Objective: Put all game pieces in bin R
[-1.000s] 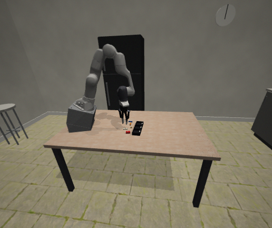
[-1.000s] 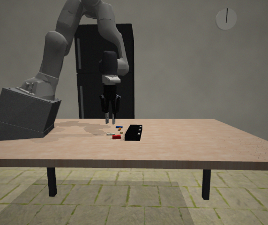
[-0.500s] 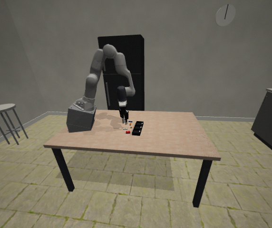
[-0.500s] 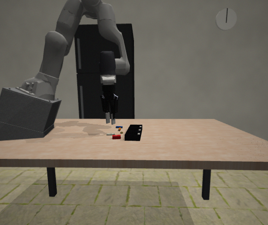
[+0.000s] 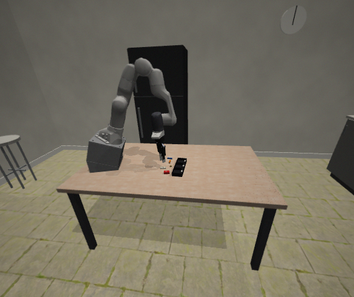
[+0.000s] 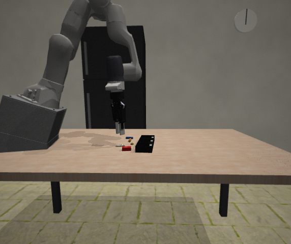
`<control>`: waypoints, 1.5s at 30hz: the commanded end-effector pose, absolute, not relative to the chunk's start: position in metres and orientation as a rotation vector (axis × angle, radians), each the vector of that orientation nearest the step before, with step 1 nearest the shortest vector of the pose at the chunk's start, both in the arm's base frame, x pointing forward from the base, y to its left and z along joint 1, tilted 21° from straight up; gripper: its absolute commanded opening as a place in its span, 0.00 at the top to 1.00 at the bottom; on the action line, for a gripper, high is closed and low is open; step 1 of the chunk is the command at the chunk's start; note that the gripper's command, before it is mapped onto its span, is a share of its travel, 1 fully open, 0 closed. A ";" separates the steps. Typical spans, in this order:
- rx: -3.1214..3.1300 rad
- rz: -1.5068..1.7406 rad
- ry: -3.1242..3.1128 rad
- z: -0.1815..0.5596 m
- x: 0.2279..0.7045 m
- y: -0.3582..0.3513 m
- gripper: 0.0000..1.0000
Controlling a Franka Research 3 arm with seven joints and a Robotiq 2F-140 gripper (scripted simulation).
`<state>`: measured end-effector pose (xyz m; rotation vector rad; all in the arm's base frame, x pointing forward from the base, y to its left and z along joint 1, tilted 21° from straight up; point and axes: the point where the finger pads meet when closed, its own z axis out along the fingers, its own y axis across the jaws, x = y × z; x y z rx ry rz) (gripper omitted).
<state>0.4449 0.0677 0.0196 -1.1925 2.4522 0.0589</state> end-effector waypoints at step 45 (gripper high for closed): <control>-0.495 0.153 2.752 0.020 0.445 0.067 0.75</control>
